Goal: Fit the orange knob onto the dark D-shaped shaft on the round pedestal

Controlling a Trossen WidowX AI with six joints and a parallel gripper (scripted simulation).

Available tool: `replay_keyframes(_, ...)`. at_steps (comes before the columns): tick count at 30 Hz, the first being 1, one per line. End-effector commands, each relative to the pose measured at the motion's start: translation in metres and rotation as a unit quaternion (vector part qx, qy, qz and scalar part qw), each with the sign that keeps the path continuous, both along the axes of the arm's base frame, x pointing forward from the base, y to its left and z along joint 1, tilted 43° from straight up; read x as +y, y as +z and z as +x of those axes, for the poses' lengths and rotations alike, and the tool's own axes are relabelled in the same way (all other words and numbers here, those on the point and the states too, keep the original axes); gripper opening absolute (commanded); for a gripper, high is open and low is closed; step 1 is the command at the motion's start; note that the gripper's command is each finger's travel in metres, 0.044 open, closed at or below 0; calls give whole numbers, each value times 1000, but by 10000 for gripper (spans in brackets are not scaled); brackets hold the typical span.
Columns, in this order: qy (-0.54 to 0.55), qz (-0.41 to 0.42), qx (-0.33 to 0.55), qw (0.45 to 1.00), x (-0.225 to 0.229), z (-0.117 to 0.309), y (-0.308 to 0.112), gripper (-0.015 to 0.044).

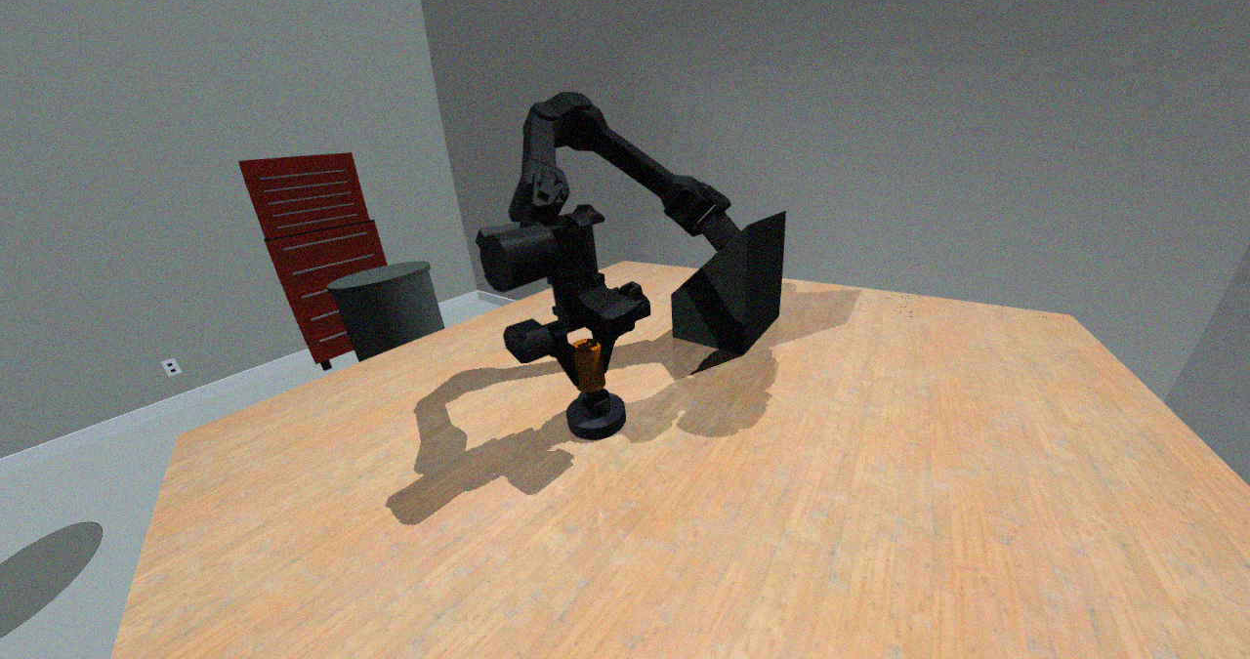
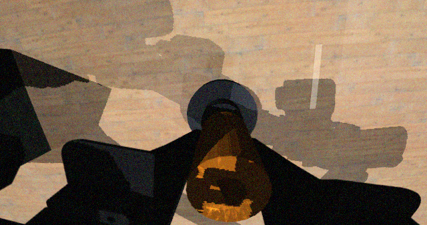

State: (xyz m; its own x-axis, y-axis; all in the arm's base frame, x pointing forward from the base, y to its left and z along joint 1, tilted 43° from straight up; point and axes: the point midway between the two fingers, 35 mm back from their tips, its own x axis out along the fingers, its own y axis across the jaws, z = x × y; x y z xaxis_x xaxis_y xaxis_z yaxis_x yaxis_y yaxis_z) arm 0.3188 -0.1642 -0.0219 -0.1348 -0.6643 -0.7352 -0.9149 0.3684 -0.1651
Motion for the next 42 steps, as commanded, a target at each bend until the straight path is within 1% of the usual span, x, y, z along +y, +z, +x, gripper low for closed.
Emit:
replay_keyframes(1, 9, 1, 6, 1000, 1, 0, -1, 0)
replay_keyframes(30, 9, 1, 6, 1000, 3, -2, 0, 0)
replay_keyframes(33, 29, 5, 24, 999, 3, -1, 0, 0)
replay_keyframes(37, 82, 14, 72, 994, 2, 0, 0, 0)
replay_keyframes(42, 86, 15, 76, 993, 0, -1, -2, 0)
